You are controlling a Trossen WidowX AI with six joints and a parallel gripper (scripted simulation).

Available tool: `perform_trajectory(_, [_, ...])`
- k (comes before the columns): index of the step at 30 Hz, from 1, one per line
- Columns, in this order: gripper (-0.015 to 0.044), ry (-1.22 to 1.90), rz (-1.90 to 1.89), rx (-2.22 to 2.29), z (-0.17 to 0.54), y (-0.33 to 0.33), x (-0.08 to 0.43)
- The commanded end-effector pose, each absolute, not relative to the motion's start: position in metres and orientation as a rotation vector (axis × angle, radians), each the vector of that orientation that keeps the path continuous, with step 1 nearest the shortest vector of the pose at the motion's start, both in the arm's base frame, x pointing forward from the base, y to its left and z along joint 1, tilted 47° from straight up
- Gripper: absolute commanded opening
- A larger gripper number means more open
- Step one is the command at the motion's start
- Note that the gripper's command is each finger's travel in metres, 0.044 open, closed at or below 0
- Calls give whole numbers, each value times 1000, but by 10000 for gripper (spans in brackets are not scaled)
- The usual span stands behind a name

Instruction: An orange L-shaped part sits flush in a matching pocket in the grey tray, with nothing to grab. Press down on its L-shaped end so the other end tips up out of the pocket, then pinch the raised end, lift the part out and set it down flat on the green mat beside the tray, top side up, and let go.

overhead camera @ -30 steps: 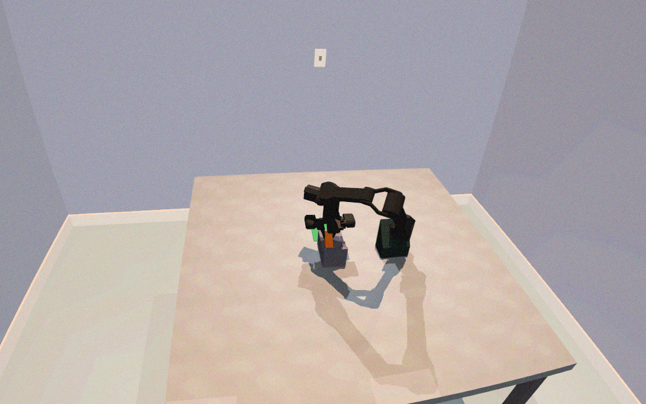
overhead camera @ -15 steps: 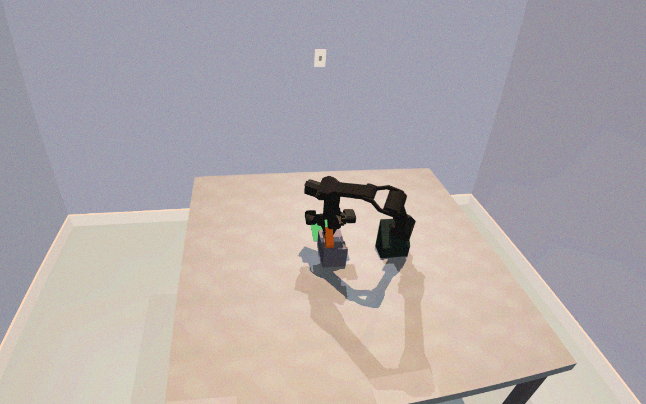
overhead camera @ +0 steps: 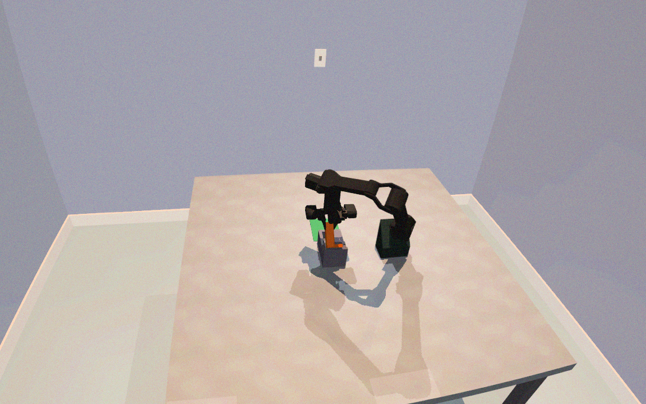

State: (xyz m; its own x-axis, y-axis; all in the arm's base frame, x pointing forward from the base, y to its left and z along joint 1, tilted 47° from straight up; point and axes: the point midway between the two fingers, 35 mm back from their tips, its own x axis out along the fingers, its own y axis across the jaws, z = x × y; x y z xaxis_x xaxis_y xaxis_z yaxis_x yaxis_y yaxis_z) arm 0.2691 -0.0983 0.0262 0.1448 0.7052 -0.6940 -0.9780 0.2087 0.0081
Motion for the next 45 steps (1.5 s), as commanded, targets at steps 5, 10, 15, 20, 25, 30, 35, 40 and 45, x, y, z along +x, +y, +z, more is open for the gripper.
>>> perform_trajectory(5, [0,645,1291,-516,37,-108,268])
perform_trajectory(10, [0,646,1291,-516,42,-114,267])
perform_trajectory(15, [0,646,1291,-516,47,-119,265])
perform_trajectory(20, [0,646,1291,-516,53,-125,264])
perform_trajectory(25, [0,646,1291,-516,53,-125,264])
perform_trajectory(30, [0,646,1291,-516,53,-129,263])
perform_trajectory(35, [0,647,1291,-517,37,-140,259])
perform_trajectory(40, [0,648,1290,-518,19,-156,253])
perform_trajectory(45, [0,649,1290,-520,1,-172,247])
